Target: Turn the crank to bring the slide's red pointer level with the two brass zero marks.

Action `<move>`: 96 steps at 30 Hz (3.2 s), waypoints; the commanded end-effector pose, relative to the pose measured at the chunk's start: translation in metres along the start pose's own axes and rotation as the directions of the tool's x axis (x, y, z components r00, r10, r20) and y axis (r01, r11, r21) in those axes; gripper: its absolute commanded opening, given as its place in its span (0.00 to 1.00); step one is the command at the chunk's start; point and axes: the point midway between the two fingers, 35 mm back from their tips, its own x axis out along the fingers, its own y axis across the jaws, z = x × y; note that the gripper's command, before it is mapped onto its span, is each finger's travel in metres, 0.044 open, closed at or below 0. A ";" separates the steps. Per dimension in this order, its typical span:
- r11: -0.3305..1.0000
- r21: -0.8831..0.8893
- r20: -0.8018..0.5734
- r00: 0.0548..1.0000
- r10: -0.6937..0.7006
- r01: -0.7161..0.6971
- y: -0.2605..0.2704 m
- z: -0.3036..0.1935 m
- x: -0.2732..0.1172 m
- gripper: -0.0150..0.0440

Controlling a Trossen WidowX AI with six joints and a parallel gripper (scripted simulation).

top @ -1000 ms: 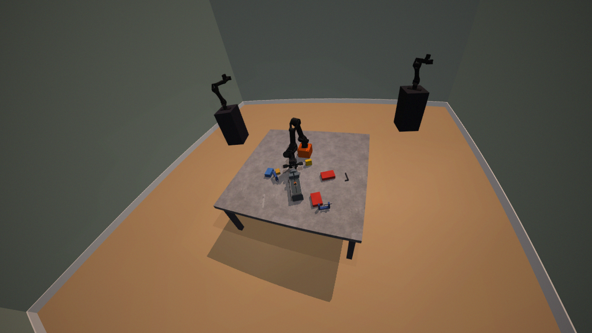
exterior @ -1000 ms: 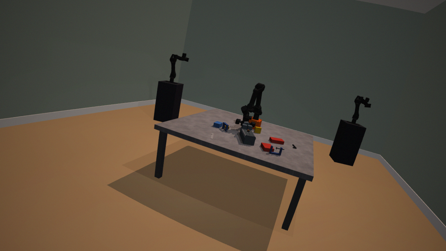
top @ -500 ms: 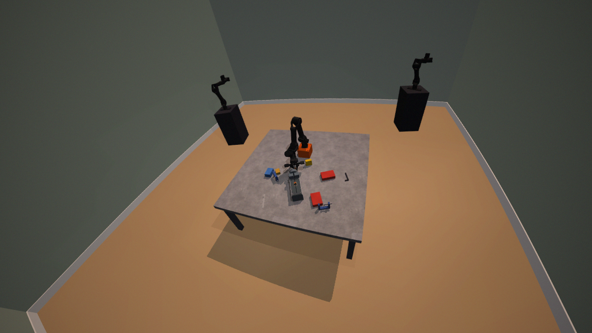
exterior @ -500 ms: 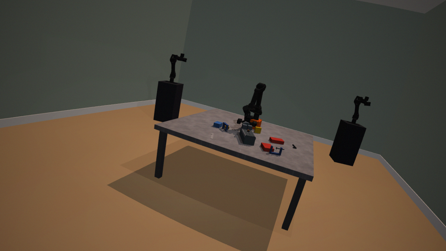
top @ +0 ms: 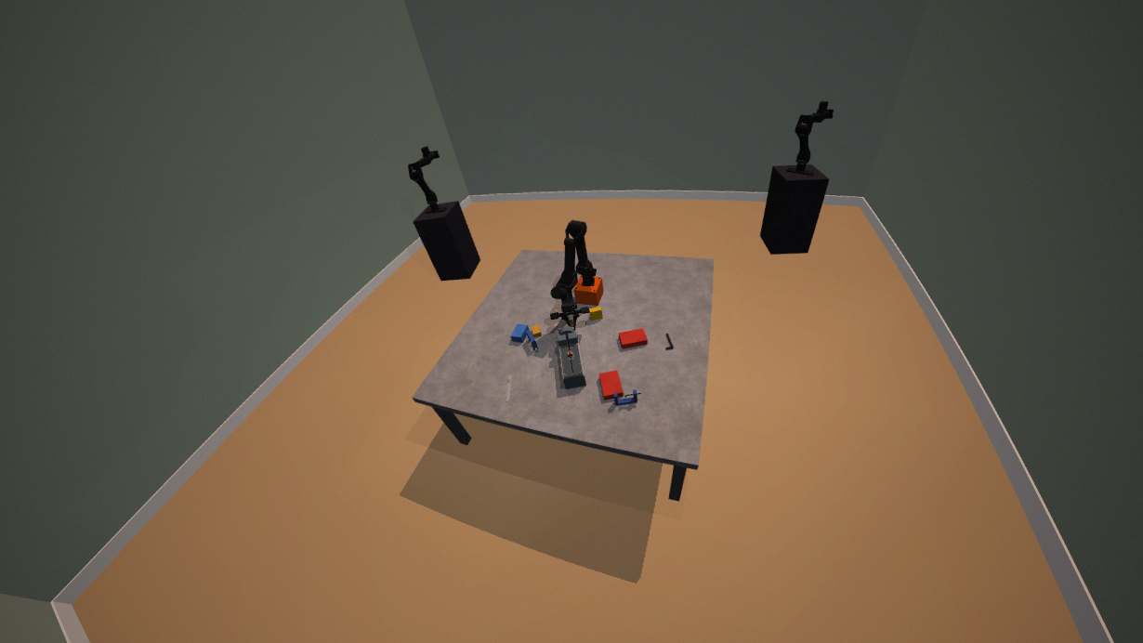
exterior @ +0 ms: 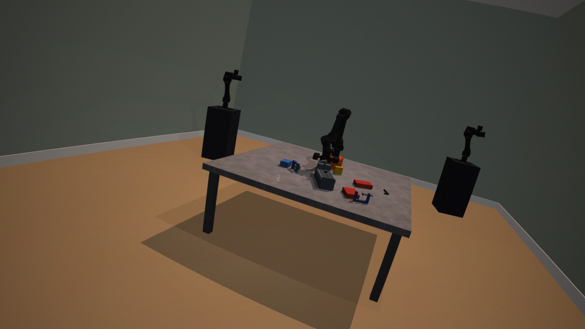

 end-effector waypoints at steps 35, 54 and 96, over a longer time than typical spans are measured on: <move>1.000 0.000 0.007 1.000 0.003 -0.003 -0.027 0.025 -0.024 0.25; 1.000 0.000 0.007 1.000 0.003 -0.003 -0.033 0.024 -0.024 0.25; 1.000 -0.002 0.007 1.000 0.002 -0.002 -0.055 0.014 -0.015 0.25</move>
